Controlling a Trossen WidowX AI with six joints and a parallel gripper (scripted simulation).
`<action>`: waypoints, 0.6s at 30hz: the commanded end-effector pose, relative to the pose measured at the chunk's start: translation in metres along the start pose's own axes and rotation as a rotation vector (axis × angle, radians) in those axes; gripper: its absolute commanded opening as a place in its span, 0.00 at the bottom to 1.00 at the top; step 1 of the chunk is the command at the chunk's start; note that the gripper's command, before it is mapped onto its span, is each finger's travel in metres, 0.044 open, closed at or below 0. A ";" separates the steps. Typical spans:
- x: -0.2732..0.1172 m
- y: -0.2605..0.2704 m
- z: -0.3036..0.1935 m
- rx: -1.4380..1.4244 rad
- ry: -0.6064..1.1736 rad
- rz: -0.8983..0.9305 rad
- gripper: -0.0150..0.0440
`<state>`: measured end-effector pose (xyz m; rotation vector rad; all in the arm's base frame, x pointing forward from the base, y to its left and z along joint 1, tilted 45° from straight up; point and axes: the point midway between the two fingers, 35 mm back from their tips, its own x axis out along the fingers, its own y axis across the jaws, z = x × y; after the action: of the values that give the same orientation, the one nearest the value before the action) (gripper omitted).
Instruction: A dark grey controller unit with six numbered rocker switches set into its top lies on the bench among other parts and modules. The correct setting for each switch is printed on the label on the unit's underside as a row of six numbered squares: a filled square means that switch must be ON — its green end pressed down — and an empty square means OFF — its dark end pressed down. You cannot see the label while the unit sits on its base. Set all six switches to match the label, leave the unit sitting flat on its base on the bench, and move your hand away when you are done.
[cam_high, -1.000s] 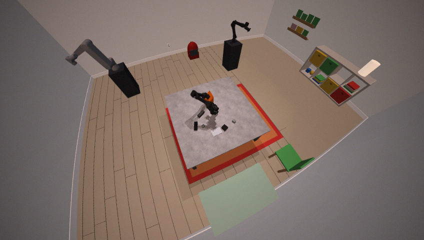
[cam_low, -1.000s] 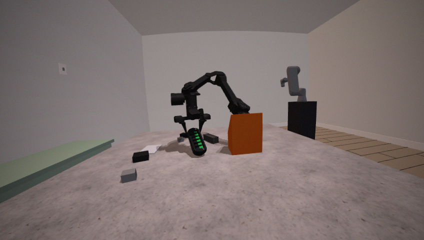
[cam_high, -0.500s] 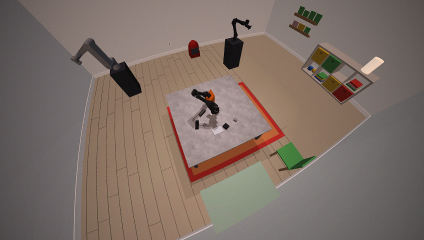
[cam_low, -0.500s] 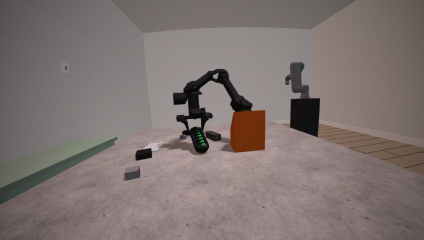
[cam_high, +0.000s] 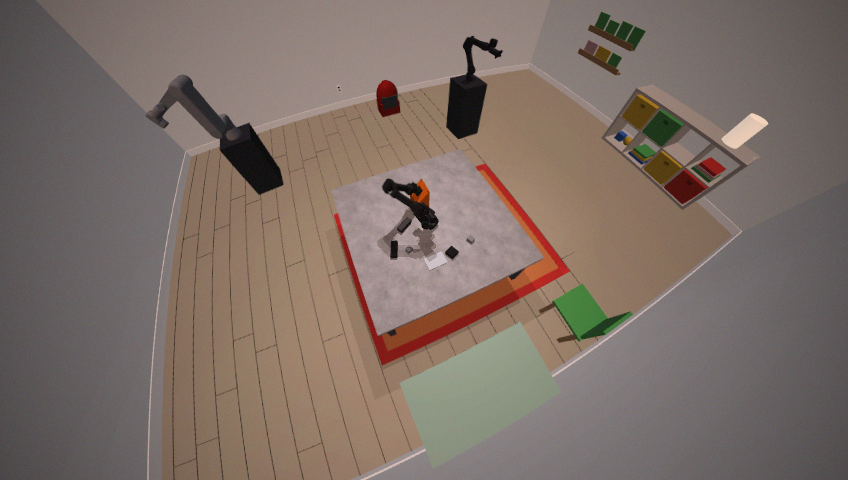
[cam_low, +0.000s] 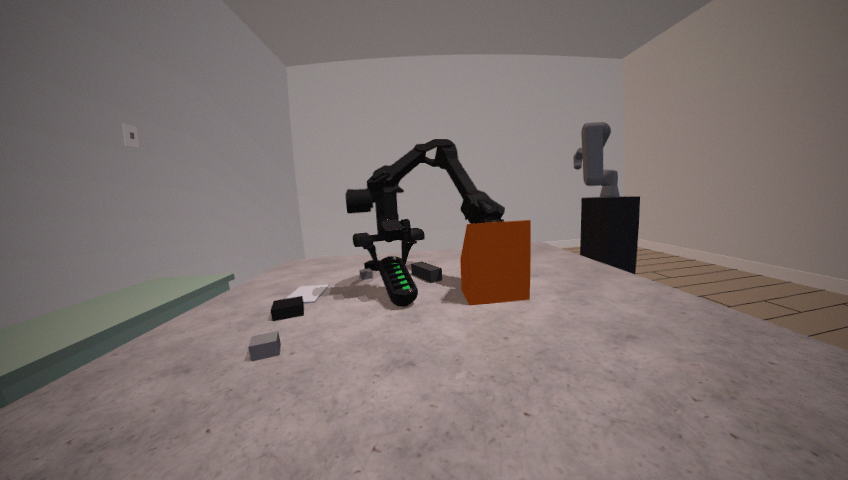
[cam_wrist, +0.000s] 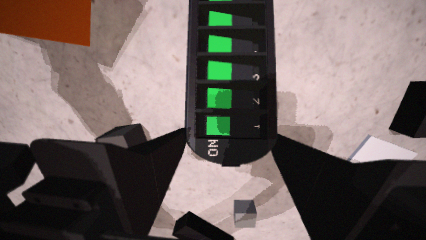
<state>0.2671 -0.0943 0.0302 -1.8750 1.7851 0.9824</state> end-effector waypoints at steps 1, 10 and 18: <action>0.004 0.002 0.002 -0.010 -0.015 0.004 0.83; 0.010 0.002 -0.001 -0.010 -0.015 0.004 0.83; 0.016 0.002 -0.004 -0.010 -0.014 0.004 0.83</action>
<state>0.2680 -0.1082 0.0268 -1.8729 1.7865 0.9803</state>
